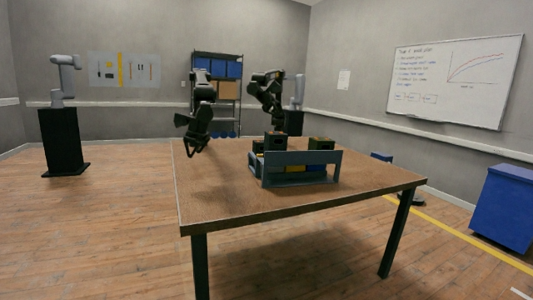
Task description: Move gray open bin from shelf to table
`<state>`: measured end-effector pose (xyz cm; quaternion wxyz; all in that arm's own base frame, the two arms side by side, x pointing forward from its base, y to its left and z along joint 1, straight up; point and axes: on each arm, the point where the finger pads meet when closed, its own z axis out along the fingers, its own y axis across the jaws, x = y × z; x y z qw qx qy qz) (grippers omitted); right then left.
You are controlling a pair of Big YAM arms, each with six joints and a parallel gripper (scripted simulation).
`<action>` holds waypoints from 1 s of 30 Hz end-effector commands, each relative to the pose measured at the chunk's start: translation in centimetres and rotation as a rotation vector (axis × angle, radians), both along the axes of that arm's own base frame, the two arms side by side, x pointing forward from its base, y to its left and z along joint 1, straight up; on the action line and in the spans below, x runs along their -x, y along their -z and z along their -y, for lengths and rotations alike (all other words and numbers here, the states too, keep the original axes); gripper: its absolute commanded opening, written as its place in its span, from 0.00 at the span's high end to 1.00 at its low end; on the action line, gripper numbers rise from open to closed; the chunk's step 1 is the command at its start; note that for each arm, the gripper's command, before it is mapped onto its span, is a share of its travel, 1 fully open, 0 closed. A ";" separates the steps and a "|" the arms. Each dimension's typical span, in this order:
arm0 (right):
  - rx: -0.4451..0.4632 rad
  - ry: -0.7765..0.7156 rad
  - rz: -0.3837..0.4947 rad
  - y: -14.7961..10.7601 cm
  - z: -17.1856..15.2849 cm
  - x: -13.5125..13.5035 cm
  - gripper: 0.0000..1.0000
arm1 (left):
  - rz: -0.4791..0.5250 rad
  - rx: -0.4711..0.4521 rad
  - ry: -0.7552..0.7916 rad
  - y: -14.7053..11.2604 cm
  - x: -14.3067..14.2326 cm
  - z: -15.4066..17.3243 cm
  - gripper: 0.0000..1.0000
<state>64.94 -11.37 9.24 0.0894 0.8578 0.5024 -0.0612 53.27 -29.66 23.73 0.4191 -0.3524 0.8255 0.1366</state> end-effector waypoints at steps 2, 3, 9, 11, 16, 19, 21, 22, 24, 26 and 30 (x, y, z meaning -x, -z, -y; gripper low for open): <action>0.002 0.000 0.014 -0.8 0.0 -0.2 0.00 | 0.010 0.009 0.000 -0.7 -0.1 0.0 0.00; 0.002 0.000 0.014 -0.8 0.0 -0.2 0.00 | 0.010 0.009 0.000 -0.7 -0.1 0.0 0.00; 0.002 0.000 0.014 -0.8 0.0 -0.2 0.00 | 0.010 0.009 0.000 -0.7 -0.1 0.0 0.00; 0.002 0.000 0.014 -0.8 0.0 -0.2 0.00 | 0.010 0.009 0.000 -0.7 -0.1 0.0 0.00; 0.002 0.000 0.014 -0.8 0.0 -0.2 0.00 | 0.010 0.009 0.000 -0.7 -0.1 0.0 0.00; 0.002 0.000 0.014 -0.8 0.0 -0.2 0.00 | 0.031 0.027 0.000 -1.7 -0.5 0.4 0.00; 0.002 0.000 0.015 -0.8 0.1 -0.2 0.00 | 0.031 0.027 0.000 -1.7 -0.5 0.4 0.00; 0.002 0.000 0.015 -0.8 0.1 -0.2 0.00 | 0.031 0.027 0.000 -1.7 -0.5 0.4 0.00; 0.002 -0.001 0.017 -0.8 0.2 -0.2 0.00 | 0.031 0.027 0.000 -1.7 -0.5 0.4 0.00; 0.002 -0.002 0.019 -0.9 0.4 -0.2 0.00 | 0.031 0.027 0.000 -1.7 -0.5 0.4 0.00; 0.002 -0.005 0.027 -1.2 1.1 -0.1 0.00 | 0.031 0.027 0.000 -1.7 -0.5 0.4 0.00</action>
